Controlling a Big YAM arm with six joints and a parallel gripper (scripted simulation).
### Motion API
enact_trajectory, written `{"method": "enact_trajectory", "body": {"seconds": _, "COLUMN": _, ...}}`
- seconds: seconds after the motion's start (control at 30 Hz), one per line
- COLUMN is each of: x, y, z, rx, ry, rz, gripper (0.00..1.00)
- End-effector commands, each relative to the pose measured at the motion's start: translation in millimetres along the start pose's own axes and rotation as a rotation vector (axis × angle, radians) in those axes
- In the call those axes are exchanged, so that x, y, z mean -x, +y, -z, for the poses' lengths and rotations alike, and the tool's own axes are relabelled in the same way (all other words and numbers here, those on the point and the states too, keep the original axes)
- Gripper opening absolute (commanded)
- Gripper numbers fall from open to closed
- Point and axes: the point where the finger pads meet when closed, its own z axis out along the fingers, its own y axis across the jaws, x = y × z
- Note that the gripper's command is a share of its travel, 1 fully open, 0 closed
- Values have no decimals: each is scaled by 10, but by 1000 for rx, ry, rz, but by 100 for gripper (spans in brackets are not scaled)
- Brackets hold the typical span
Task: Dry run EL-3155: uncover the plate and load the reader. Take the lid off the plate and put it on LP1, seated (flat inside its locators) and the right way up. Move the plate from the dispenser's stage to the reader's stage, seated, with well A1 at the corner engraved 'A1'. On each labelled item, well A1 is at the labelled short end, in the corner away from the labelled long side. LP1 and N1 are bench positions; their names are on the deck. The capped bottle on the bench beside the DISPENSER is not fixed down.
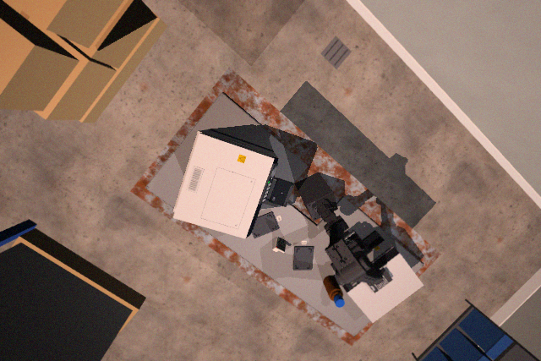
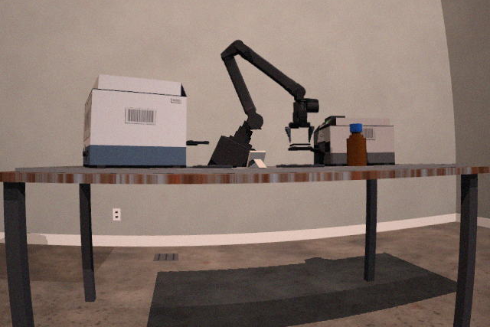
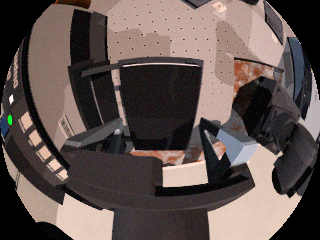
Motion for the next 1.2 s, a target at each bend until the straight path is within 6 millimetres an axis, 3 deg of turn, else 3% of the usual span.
{"method": "enact_trajectory", "body": {"seconds": 0.0, "x": -37, "y": 61, "z": 59, "rx": 19, "ry": 4, "rz": -1, "gripper": 100}}
{"method": "enact_trajectory", "body": {"seconds": 0.3, "x": 47, "y": 203, "z": 202, "rx": 53, "ry": -6, "rz": -28, "gripper": 100}}
{"method": "enact_trajectory", "body": {"seconds": 0.73, "x": 63, "y": 250, "z": 232, "rx": 62, "ry": -8, "rz": -33, "gripper": 100}}
{"method": "enact_trajectory", "body": {"seconds": 1.17, "x": 51, "y": 79, "z": 107, "rx": 25, "ry": -8, "rz": -27, "gripper": 100}}
